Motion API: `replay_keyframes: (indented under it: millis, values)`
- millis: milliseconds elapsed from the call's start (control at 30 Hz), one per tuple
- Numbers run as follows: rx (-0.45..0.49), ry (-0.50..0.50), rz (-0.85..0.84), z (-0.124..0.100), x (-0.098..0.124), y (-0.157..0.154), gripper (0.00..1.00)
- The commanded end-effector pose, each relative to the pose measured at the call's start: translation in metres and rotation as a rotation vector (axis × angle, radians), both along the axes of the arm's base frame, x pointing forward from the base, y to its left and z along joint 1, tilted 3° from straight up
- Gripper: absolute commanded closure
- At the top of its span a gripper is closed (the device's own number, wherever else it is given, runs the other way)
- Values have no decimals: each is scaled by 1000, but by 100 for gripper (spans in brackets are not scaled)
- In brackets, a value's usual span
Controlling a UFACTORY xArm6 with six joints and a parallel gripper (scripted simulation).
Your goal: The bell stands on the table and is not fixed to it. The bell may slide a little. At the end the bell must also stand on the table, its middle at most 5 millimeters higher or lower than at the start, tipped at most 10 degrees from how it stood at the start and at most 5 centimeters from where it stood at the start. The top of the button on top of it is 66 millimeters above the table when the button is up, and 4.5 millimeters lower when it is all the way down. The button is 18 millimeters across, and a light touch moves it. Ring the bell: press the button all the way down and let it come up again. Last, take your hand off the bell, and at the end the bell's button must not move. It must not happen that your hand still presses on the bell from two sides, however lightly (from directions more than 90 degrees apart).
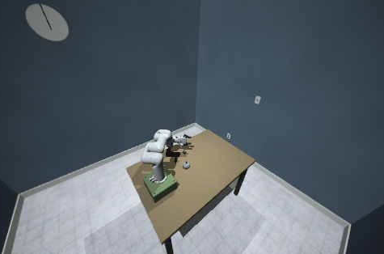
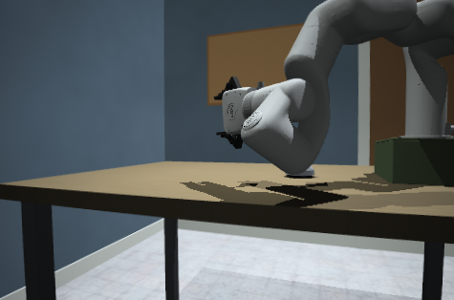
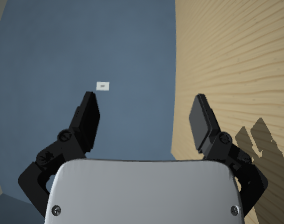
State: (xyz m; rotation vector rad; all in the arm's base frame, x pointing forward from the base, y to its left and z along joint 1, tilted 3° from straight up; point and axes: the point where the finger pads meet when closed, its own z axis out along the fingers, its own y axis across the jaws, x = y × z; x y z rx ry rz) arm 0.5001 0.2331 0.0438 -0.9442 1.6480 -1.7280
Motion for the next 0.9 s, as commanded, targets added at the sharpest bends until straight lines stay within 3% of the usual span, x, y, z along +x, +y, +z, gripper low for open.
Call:
replay_keyframes:
  millis: [0,633,733,867]
  values:
    - [3,-3,0,2,0,1,0]
    - [10,0,-4,2,0,0,0]
    - [57,19,-29,1,-5,-5,0]
    - [186,70,-110,0,-20,-21,0]
